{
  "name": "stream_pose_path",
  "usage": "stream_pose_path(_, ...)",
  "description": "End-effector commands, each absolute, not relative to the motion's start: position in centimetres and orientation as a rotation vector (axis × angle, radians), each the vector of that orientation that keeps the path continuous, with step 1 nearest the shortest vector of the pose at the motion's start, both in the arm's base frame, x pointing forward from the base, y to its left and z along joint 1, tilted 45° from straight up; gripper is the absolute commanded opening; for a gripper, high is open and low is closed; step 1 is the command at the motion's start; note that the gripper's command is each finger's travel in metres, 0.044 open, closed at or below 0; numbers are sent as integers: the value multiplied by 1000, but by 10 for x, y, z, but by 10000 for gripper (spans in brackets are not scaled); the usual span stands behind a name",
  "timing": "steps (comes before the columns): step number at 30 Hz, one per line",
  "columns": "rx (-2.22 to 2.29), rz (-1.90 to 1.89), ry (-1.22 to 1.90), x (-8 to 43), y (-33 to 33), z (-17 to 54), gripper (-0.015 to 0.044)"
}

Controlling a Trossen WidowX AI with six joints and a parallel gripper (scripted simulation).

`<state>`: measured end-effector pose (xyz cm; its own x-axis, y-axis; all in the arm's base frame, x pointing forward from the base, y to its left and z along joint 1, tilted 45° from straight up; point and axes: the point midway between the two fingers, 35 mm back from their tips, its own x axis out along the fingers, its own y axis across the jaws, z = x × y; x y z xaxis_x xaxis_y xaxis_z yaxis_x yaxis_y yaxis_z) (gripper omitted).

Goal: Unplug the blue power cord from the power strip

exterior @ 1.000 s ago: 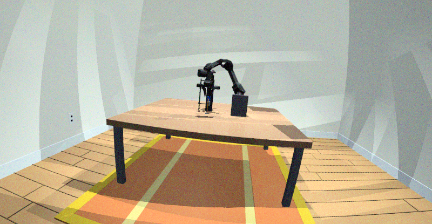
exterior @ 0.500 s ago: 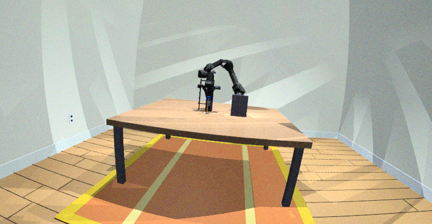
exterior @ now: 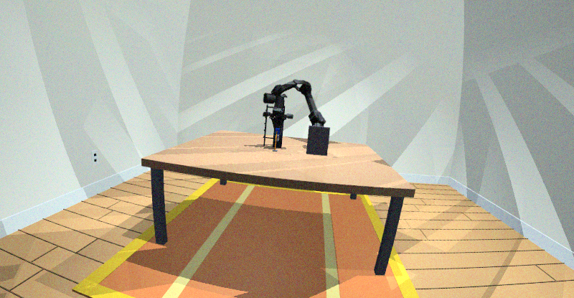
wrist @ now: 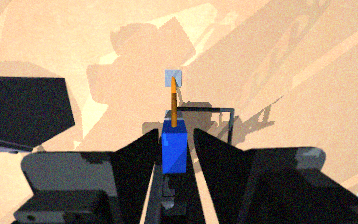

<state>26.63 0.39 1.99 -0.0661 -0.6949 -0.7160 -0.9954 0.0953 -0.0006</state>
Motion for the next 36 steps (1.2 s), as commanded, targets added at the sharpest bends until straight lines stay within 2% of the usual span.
stream_pose_path(1, -1663, 697, 1823, 265, -1, 25, 160)
stream_pose_path(20, -1664, 696, 1824, 263, -14, 20, 160)
stream_pose_path(24, -1655, 696, 1823, 264, -12, 22, 55)
stream_pose_path(32, -1655, 696, 1823, 264, -12, 22, 2)
stream_pose_path(36, -1655, 696, 1823, 264, -10, 20, 0)
